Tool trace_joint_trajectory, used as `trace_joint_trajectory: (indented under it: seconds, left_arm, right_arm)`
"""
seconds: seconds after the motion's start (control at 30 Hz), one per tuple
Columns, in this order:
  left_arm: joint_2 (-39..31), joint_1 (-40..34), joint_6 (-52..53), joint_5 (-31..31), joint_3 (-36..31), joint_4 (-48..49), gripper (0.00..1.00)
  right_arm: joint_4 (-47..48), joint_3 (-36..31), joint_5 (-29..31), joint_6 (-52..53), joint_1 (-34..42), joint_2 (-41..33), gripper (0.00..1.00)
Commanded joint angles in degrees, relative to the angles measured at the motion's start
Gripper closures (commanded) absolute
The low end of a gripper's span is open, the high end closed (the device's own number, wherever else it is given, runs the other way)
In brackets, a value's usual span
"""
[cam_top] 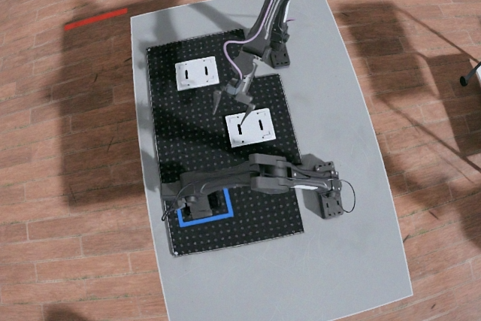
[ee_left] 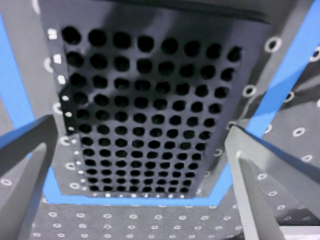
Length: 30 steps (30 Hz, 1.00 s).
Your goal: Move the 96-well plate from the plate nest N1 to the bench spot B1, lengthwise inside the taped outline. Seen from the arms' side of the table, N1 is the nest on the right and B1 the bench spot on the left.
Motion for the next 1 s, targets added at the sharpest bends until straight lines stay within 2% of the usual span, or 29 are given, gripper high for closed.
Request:
trace_joint_trajectory:
  seconds: [0.0, 0.47, 0.6, 0.73, 0.8, 0.87, 0.97]
  left_arm:
    - [-2.8, 0.4, 0.6, 0.1, 1.5, -0.7, 0.0]
    - [-4.5, -0.9, -0.6, 0.0, 4.0, -4.2, 0.0]
    - [-5.8, -1.1, -0.8, 0.0, 7.6, -8.9, 0.0]
    - [-4.4, -1.0, -0.9, 0.0, 14.6, -16.6, 0.0]
    - [-4.4, -1.0, -0.9, 0.0, 14.6, -16.6, 0.0]
    - [-3.2, -0.2, -0.4, 0.0, 18.5, -20.2, 0.0]
    - [-2.8, 0.0, -0.1, 0.1, 19.4, -20.6, 0.0]
  right_arm:
    - [0.9, 0.5, -0.4, -0.3, 0.5, -0.6, 0.0]
    - [0.9, 0.5, -0.4, -0.3, 0.5, -0.6, 0.0]
    - [0.9, 0.5, -0.4, -0.3, 0.5, -0.6, 0.0]
    - [0.9, 0.5, -0.4, -0.3, 0.5, -0.6, 0.0]
    - [0.9, 0.5, -0.4, -0.3, 0.5, -0.6, 0.0]
    - [0.9, 0.5, -0.4, -0.3, 0.5, -0.6, 0.0]
    - [0.9, 0.5, -0.4, -0.3, 0.5, -0.6, 0.0]
